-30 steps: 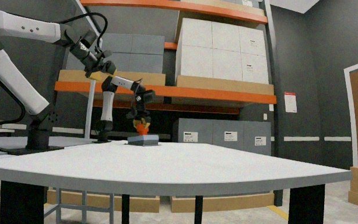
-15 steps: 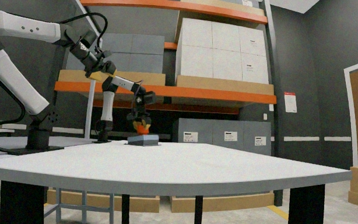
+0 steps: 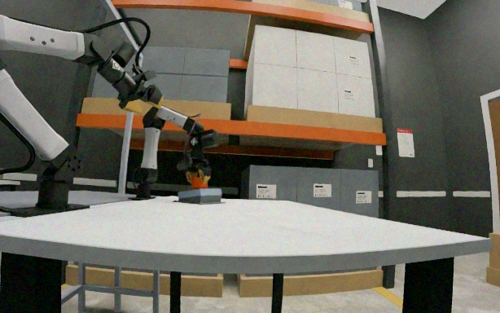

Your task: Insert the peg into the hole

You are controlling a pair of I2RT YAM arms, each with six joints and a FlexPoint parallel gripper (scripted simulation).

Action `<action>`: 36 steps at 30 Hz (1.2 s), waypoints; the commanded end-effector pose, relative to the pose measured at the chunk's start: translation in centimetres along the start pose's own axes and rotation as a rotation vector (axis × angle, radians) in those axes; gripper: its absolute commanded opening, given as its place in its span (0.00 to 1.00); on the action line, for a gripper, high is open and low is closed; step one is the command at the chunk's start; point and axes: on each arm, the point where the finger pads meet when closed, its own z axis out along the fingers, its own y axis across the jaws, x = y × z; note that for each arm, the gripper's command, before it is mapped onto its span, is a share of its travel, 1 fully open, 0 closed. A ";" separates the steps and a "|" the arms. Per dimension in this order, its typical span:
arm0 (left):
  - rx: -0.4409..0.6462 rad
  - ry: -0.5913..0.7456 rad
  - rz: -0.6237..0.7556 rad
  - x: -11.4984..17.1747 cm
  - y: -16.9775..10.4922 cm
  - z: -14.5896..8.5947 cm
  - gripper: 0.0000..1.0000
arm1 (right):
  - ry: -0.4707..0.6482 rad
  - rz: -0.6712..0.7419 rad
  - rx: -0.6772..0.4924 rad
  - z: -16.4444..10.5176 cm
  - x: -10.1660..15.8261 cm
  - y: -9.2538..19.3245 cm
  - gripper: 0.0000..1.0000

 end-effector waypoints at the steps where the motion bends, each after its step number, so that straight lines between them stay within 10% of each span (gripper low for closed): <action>1: -0.039 -0.008 0.007 -0.5 0.9 0.0 0.33 | -0.028 0.005 -0.001 -0.4 -0.9 0.0 1.00; 12: -0.027 0.005 0.003 0.0 0.5 -0.5 0.33 | -0.028 0.005 -0.001 -0.4 -0.9 0.0 1.00; 16: -0.062 0.002 0.005 0.1 0.9 -2.2 0.70 | -0.028 0.005 -0.001 -0.4 -0.9 0.0 1.00; 24: -0.095 0.000 0.002 0.2 1.2 -6.2 0.70 | -0.028 0.005 -0.001 -0.4 -0.9 0.0 1.00; 36: -0.016 0.001 0.004 -0.2 0.3 -4.2 0.70 | -0.028 0.005 -0.001 -0.4 -0.9 0.0 1.00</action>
